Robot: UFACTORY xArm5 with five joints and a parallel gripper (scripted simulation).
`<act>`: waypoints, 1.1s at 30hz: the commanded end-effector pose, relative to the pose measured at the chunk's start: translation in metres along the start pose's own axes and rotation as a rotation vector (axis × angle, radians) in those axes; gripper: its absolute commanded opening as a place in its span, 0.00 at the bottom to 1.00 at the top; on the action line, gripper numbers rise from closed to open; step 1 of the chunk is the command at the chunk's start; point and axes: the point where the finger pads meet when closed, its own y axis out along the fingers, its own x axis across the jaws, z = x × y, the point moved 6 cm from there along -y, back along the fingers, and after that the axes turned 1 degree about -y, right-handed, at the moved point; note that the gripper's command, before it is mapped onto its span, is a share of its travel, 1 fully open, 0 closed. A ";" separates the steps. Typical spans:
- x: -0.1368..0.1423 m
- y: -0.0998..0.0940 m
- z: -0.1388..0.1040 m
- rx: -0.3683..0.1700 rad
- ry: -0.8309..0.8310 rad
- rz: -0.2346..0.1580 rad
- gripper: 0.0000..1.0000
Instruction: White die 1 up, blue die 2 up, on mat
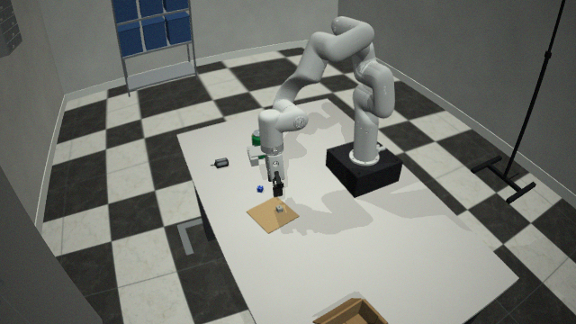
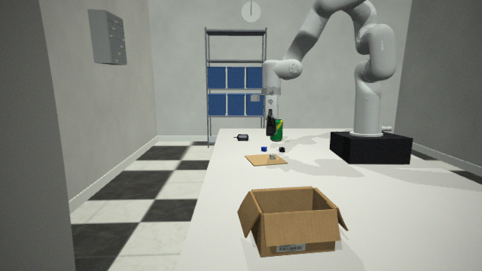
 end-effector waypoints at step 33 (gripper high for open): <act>0.053 0.002 0.023 0.012 1.015 0.008 1.00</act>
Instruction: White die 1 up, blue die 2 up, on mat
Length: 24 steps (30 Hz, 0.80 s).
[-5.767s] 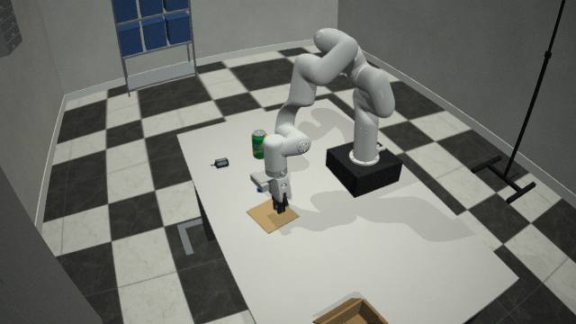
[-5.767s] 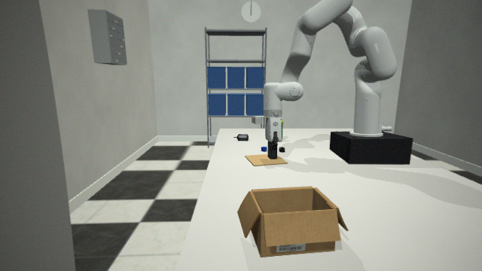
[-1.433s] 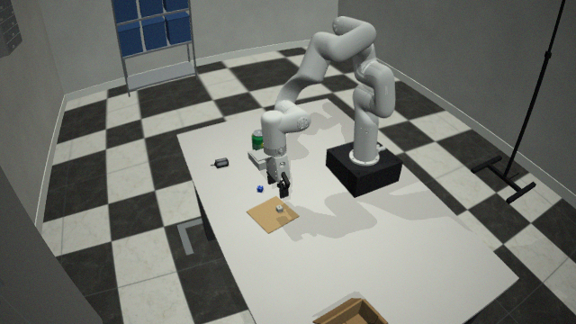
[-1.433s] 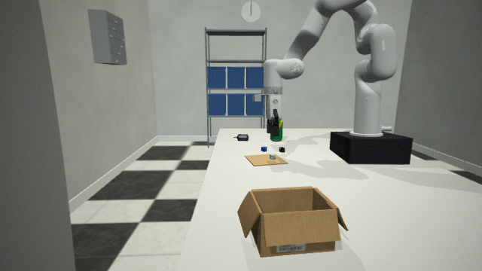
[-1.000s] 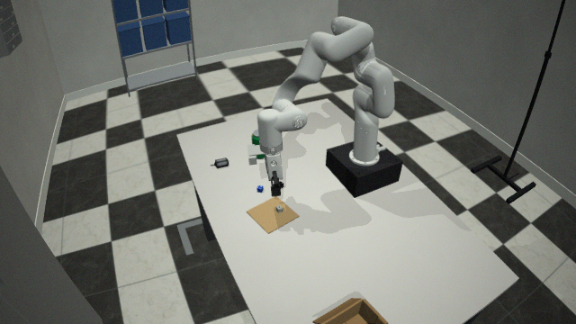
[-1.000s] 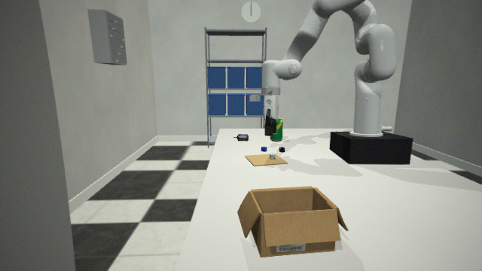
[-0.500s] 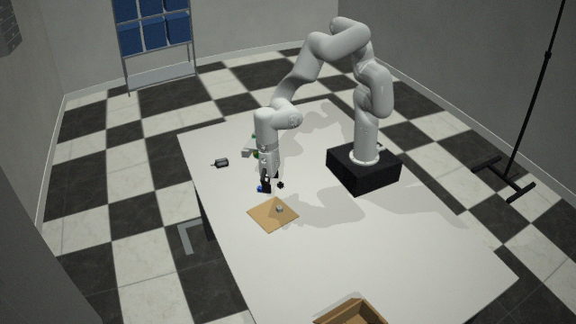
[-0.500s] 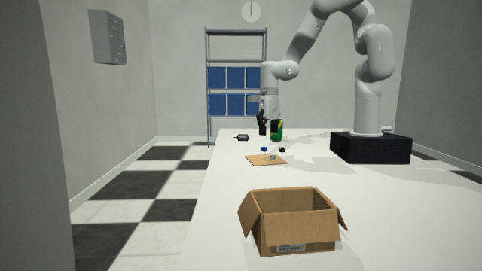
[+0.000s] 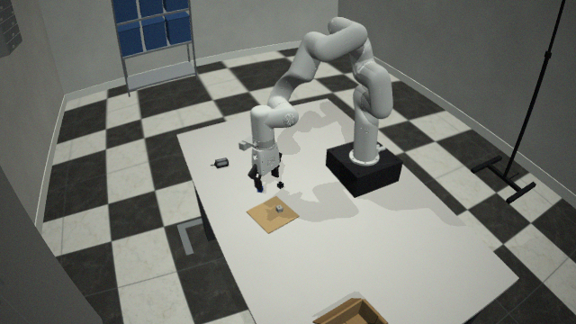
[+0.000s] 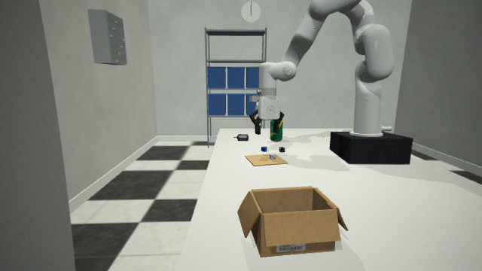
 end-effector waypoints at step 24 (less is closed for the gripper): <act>0.017 0.002 0.043 0.004 0.795 0.011 1.00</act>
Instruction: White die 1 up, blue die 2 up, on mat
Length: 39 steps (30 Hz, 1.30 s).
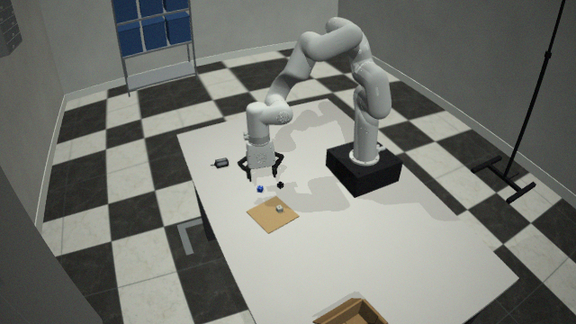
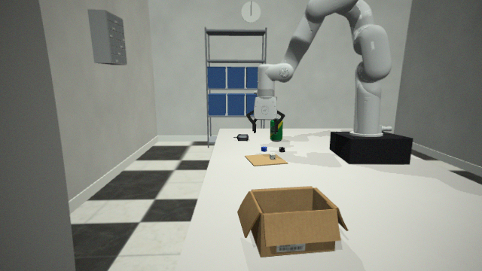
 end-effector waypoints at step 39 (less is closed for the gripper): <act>-0.007 0.001 0.029 0.000 0.497 0.008 0.36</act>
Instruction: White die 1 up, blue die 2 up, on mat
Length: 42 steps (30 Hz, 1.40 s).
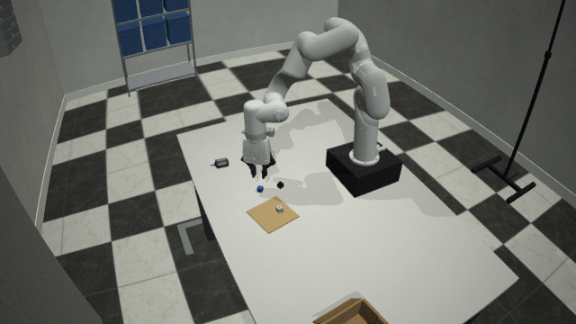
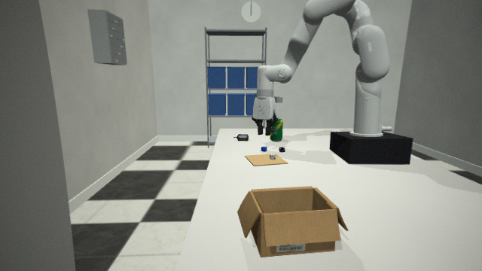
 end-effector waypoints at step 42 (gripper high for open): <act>-0.002 0.016 0.000 -0.002 0.000 0.003 0.36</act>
